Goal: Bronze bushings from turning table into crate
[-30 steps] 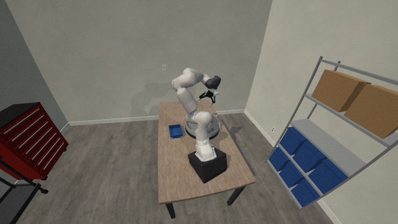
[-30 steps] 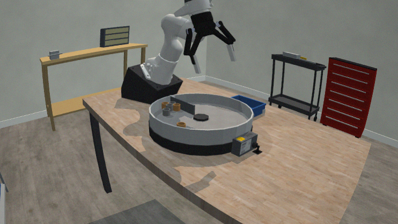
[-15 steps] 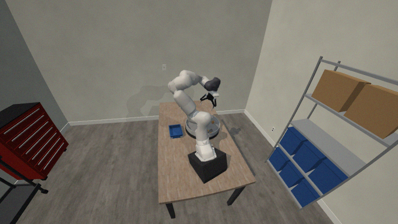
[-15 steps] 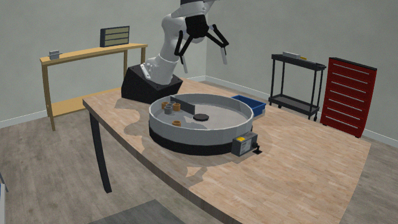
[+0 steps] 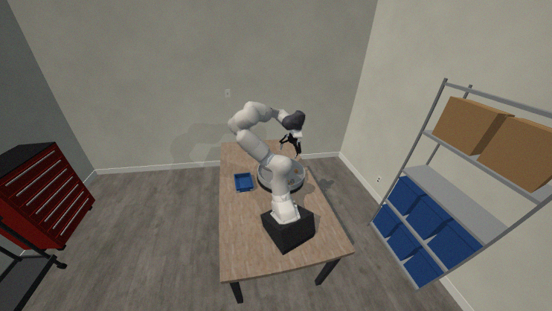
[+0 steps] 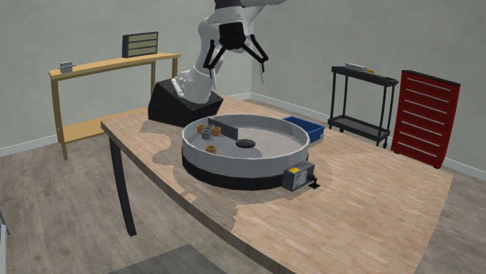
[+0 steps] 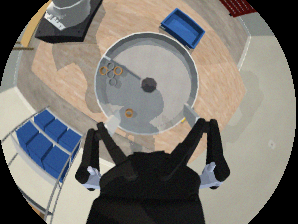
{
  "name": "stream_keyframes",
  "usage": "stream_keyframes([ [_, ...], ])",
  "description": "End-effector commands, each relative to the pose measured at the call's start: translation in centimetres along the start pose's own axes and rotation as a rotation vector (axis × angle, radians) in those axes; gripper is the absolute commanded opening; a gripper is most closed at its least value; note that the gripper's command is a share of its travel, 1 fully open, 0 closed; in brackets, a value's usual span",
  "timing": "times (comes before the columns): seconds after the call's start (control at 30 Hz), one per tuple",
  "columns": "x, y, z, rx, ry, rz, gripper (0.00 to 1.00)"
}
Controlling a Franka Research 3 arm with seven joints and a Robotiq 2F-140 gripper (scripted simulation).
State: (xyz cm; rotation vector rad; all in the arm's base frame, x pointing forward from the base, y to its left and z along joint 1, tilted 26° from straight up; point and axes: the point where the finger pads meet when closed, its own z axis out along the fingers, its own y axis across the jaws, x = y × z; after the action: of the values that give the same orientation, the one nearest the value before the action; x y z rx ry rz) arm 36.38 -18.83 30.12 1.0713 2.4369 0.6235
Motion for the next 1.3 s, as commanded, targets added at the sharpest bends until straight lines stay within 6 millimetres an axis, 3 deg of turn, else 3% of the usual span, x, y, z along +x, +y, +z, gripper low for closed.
stream_keyframes([
  [0.0,1.1,-1.0,0.2,0.026,0.003,0.165,1.00],
  [1.0,8.6,-9.6,2.4,0.156,-0.051,0.716,1.00],
  [1.27,9.0,-10.1,2.5,0.163,-0.056,0.748,1.00],
])
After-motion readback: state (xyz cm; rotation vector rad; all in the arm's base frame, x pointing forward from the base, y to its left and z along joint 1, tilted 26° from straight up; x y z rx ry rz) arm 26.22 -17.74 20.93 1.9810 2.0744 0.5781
